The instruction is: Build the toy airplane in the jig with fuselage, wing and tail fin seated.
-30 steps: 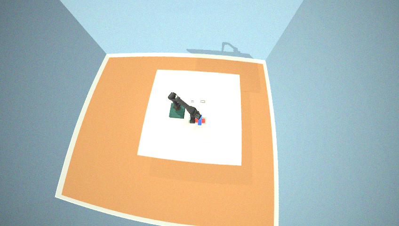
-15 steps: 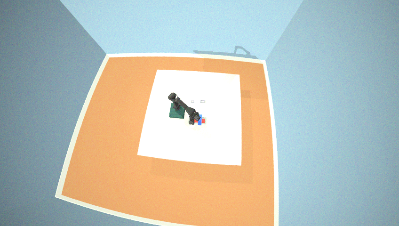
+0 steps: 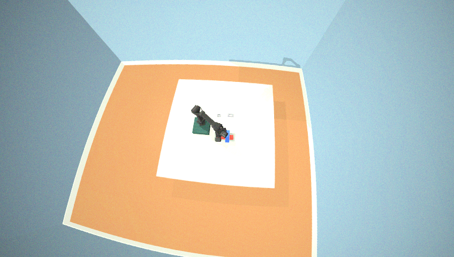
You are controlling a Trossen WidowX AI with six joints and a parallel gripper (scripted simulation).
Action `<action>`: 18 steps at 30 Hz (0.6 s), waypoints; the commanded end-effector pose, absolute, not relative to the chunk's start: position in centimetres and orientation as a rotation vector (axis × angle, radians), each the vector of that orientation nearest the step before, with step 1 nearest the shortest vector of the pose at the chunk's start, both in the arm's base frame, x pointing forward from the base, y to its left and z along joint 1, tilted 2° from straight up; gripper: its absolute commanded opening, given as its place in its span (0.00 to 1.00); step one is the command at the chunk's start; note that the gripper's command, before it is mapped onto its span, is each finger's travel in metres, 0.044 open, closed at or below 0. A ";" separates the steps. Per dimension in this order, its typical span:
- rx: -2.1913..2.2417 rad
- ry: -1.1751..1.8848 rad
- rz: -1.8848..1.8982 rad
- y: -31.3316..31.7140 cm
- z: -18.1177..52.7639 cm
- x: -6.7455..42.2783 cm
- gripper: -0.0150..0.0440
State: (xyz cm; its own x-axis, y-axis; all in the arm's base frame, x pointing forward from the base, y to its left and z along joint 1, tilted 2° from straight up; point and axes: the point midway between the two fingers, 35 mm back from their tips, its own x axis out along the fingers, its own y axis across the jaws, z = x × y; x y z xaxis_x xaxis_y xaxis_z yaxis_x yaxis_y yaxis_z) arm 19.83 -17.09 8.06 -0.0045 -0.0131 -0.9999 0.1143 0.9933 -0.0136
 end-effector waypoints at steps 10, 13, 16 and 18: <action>0.071 1.575 -0.102 -17.3 6.5 19.8 0.37; 0.071 1.575 -0.102 -17.3 6.0 19.8 0.37; 0.071 1.575 -0.102 -17.3 5.5 19.8 0.37; 0.071 1.575 -0.102 -17.3 5.2 19.8 0.37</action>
